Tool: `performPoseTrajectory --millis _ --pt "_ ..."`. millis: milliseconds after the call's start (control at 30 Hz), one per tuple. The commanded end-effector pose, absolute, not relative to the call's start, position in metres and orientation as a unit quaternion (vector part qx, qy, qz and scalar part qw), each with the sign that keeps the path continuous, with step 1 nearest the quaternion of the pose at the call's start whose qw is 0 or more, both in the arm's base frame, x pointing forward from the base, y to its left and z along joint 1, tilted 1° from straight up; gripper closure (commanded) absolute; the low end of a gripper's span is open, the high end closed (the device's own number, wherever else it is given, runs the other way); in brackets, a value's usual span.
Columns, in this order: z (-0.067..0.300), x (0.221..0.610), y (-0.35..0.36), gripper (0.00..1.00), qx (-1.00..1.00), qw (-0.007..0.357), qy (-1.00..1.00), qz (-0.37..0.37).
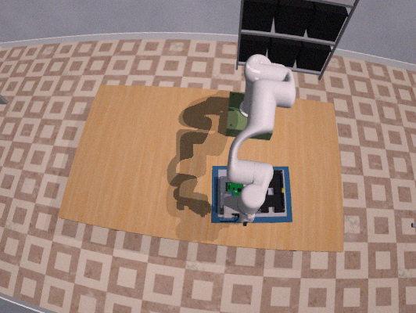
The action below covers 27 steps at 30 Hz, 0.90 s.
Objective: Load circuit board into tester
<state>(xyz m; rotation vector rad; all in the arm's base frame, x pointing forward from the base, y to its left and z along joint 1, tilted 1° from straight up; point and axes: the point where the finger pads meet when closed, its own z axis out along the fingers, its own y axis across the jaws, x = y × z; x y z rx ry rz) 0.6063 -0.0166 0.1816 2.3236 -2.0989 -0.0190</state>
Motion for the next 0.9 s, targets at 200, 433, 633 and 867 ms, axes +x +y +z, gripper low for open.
performPoseTrajectory --millis 200,433,633,867 --pt "0.1843 0.6057 -0.0168 1.0 0.742 0.004 -0.67 -0.004" --pt "0.1848 0.6037 -0.017 1.0 0.742 0.004 -0.67 -0.004" --pt "0.1852 0.6022 -0.0172 1.0 0.742 0.004 -0.67 -0.004" --pt "0.1859 0.599 -0.0175 1.0 0.742 0.004 -0.67 -0.004"
